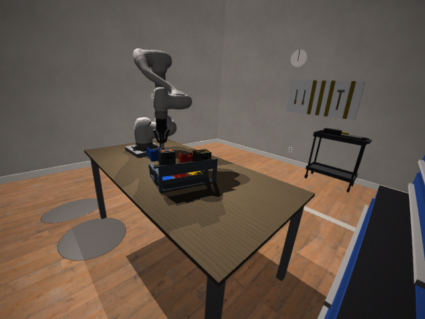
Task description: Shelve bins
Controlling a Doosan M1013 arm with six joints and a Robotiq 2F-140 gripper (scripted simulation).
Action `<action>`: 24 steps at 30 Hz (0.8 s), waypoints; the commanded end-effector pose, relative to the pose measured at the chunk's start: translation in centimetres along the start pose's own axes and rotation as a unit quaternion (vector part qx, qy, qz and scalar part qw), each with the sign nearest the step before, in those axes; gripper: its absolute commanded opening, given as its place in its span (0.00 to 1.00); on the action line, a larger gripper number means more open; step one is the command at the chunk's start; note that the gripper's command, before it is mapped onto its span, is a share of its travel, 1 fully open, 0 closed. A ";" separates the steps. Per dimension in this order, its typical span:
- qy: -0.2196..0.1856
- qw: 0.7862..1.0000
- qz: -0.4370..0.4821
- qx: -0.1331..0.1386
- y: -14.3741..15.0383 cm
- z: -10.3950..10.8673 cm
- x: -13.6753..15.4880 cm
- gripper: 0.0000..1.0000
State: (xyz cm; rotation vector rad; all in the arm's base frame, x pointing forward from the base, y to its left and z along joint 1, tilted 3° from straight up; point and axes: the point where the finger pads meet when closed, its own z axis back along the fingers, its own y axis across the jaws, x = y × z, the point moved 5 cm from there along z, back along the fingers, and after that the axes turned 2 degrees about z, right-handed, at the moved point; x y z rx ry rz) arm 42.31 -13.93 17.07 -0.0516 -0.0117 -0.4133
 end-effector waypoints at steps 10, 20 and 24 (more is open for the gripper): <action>0.000 1.000 0.000 0.000 -0.1 -2.9 2.1 0.10; 0.000 1.000 0.000 0.000 -0.1 -4.6 3.3 0.10; 0.000 1.000 0.000 0.000 -0.1 -4.7 3.4 0.10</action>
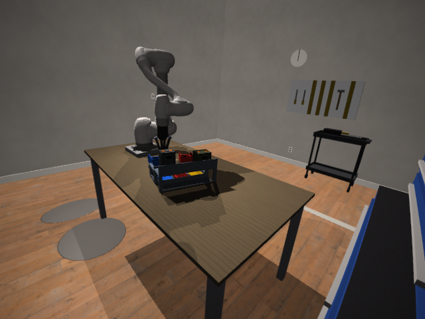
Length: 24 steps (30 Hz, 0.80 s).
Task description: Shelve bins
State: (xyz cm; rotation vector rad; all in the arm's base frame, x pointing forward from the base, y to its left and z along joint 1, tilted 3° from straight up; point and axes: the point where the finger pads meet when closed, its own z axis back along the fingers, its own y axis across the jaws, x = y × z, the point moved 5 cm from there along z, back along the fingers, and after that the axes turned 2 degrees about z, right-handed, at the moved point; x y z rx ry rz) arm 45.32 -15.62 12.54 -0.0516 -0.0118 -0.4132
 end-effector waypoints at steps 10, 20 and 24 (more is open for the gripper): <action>0.000 1.000 0.000 0.000 0.0 -0.1 0.1 0.10; 0.001 1.000 0.000 0.000 0.0 -0.1 0.1 0.10; 0.005 1.000 0.000 0.000 0.0 0.0 0.1 0.10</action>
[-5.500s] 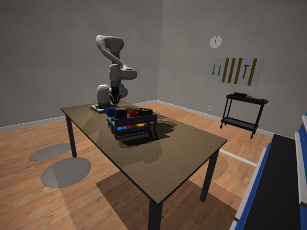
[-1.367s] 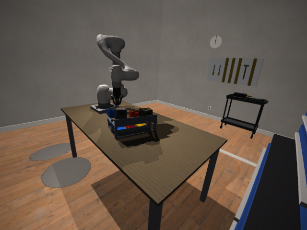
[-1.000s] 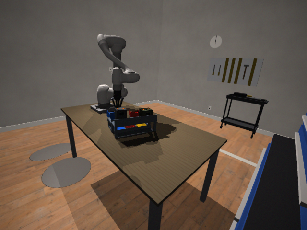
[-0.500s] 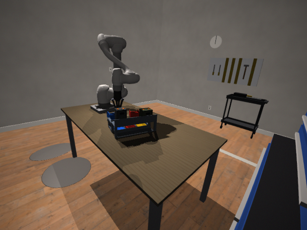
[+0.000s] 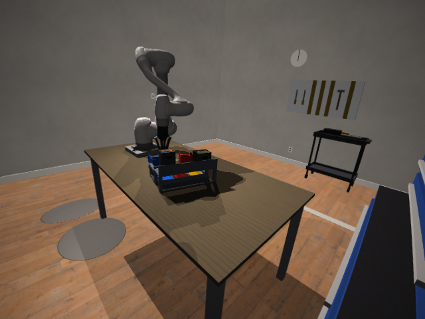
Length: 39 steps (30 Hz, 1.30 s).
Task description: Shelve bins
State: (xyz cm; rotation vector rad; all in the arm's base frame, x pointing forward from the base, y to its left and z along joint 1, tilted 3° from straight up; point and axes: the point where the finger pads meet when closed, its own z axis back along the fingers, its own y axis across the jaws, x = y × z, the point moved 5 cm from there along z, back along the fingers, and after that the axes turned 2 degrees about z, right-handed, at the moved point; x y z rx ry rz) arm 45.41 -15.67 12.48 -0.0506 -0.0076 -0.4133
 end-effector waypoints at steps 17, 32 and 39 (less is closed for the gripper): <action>0.050 0.999 0.000 0.002 0.0 0.4 1.0 0.10; 0.099 0.995 0.000 0.003 -0.1 0.8 1.9 0.10; 0.110 0.994 0.000 0.004 -0.1 0.9 2.1 0.10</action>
